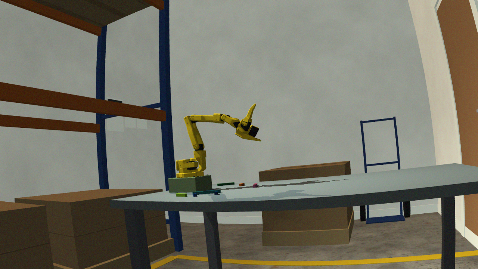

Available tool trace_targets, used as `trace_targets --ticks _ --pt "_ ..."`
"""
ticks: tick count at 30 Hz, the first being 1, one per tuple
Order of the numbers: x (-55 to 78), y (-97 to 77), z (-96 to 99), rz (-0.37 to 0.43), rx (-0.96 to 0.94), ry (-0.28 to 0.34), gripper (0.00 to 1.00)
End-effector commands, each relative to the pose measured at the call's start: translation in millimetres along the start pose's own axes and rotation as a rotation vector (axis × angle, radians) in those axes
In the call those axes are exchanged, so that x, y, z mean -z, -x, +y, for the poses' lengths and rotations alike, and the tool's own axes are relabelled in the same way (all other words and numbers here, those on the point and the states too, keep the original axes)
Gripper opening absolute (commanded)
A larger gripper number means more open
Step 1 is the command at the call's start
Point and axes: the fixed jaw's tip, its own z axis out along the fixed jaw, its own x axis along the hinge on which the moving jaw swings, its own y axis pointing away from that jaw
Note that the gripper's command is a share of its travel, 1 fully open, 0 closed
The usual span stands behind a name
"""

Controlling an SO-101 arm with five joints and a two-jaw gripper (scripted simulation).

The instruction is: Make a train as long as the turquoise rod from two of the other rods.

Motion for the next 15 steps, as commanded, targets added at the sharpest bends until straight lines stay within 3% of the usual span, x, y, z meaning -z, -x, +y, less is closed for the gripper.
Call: trace_targets --ticks 1,15 --pt "3.7 -0.1 7.4 0.001 -0.013 0.036 1.0" --pt "9.3 -0.6 17.0 0.003 -0.001 0.099 1.0"
